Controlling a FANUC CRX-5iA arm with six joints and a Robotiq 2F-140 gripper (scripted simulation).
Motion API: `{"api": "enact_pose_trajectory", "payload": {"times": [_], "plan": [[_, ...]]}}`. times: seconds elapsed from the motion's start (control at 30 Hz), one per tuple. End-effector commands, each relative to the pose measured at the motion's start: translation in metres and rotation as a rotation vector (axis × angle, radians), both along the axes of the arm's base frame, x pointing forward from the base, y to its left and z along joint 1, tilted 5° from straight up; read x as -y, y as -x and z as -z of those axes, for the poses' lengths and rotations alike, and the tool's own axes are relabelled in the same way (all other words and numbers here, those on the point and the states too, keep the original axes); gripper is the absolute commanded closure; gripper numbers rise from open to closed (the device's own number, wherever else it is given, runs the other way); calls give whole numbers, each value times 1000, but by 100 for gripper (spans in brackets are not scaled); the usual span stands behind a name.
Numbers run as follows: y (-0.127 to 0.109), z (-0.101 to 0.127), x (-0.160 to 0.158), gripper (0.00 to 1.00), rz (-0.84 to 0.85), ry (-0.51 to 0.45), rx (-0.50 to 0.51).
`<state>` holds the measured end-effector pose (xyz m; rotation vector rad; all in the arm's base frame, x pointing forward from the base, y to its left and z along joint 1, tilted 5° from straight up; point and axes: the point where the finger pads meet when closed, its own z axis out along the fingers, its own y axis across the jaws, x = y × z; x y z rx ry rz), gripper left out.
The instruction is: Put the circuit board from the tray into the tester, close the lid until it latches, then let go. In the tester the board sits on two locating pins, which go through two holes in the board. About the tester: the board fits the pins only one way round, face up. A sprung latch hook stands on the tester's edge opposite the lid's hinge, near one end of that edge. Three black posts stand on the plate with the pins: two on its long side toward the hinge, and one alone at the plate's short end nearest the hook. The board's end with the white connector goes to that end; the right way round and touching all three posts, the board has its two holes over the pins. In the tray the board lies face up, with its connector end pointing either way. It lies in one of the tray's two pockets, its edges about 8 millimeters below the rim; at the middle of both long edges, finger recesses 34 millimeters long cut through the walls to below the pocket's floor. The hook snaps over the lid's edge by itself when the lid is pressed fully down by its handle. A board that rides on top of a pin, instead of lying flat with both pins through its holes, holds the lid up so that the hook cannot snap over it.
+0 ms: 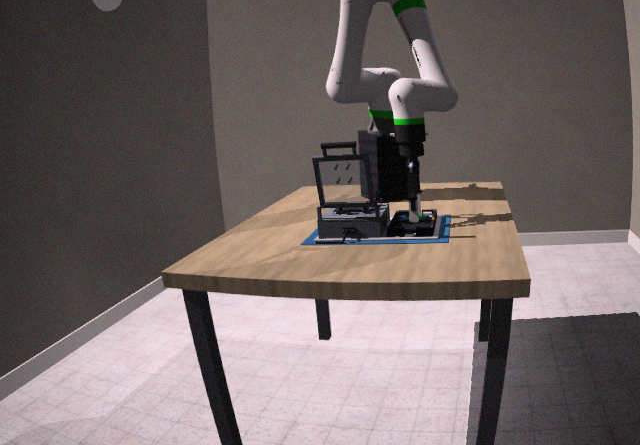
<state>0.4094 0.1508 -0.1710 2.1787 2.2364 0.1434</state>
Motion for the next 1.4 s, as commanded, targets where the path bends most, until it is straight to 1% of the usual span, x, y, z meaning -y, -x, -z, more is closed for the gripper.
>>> {"api": "enact_pose_trajectory", "payload": {"times": [0.0, 1.2, 1.23, 1.37], "plan": [[0, 0, 0, 42, 0, 0, 0], [0, 0, 0, 42, 0, 0, 0], [0, 0, 0, 46, 0, 0, 0], [0, 0, 0, 46, 0, 0, 0]]}}
